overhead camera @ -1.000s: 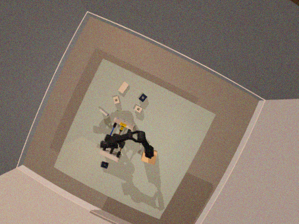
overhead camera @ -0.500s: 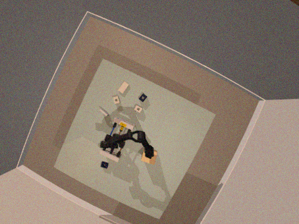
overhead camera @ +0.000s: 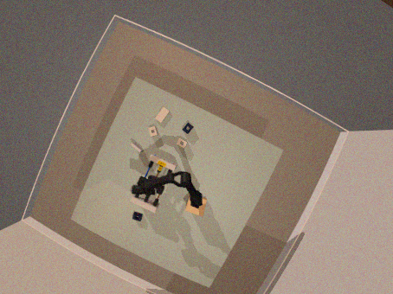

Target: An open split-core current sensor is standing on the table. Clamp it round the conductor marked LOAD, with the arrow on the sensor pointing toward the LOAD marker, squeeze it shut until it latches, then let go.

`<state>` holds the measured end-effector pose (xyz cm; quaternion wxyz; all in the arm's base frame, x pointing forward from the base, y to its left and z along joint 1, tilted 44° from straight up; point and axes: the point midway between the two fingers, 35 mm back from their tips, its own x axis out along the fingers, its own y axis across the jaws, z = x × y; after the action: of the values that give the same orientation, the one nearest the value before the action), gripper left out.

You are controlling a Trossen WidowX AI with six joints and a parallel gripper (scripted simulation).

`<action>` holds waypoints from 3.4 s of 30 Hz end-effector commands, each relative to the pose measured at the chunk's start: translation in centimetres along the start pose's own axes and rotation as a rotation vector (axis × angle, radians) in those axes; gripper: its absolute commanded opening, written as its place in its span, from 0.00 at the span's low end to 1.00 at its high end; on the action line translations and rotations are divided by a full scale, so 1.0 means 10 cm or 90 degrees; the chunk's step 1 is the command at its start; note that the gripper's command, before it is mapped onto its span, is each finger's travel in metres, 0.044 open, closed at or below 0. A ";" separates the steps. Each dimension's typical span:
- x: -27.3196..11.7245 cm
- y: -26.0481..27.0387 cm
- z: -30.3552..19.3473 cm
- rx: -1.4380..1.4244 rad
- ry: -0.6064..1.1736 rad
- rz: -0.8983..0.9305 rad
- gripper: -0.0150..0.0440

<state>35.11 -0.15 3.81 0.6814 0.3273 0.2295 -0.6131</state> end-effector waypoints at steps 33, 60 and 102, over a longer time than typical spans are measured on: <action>-0.22 0.02 -0.01 -0.008 -0.001 0.103 0.25; -0.22 0.02 -0.01 -0.008 -0.001 0.103 0.25; -0.22 0.02 -0.01 -0.008 -0.001 0.103 0.25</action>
<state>34.69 1.12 5.02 0.7252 0.3378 0.2101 -0.5620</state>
